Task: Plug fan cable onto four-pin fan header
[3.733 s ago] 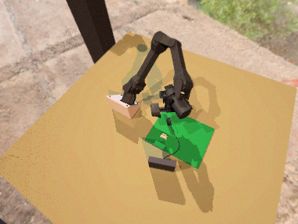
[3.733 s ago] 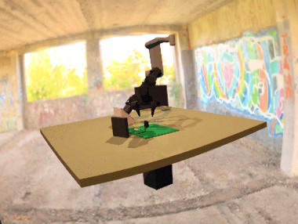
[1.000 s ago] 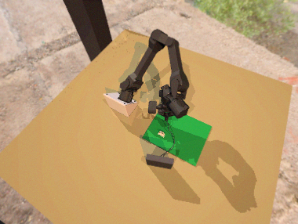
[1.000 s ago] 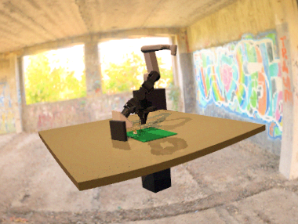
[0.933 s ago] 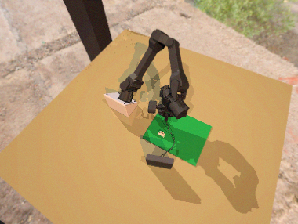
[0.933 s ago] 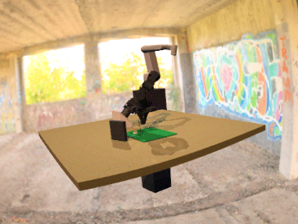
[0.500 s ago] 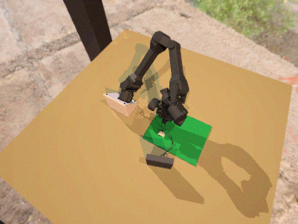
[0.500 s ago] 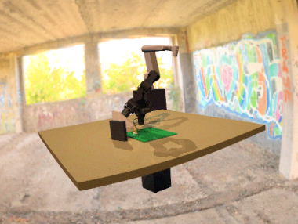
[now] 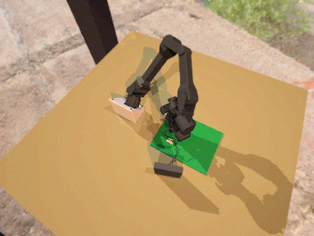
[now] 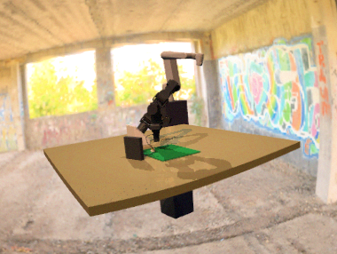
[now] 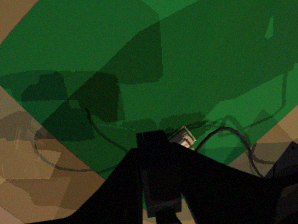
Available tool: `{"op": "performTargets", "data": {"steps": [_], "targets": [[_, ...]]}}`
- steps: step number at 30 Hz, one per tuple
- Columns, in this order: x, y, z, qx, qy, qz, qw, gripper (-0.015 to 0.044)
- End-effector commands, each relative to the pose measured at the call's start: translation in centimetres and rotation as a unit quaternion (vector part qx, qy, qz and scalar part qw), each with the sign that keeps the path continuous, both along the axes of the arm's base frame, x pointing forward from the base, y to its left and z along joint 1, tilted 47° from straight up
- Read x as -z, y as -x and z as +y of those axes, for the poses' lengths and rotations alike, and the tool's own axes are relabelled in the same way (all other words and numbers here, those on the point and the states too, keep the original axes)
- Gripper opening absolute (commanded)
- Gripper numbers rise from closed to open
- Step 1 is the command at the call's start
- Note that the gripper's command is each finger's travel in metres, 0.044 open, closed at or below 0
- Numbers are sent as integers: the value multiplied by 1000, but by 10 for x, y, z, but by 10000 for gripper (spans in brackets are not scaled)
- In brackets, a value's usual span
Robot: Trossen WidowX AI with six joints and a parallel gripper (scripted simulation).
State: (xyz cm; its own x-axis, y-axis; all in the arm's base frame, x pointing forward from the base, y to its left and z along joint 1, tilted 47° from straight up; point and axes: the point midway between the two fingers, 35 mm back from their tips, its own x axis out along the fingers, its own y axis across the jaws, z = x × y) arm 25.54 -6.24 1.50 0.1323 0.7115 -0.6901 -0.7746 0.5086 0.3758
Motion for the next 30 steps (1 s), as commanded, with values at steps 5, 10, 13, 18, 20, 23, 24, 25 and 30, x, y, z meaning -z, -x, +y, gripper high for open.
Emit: {"op": "performTargets", "data": {"steps": [5, 10, 13, 18, 20, 23, 24, 25, 30], "targets": [[10, -2, -11, 109, -17, 109, 988, 0], [15, -2, -16, 167, -29, 170, 971, 0], [18, -2, -19, 202, -35, 205, 957, 0], [24, -3, -24, 259, -47, 263, 928, 0], [26, -3, -26, 281, -51, 286, 915, 0], [30, -2, -29, 313, -57, 319, 893, 0], [30, -2, -30, 322, -59, 328, 886, 0], [31, -2, -30, 327, -60, 334, 882, 0], [32, -3, -29, 329, -61, 335, 881, 0]]}}
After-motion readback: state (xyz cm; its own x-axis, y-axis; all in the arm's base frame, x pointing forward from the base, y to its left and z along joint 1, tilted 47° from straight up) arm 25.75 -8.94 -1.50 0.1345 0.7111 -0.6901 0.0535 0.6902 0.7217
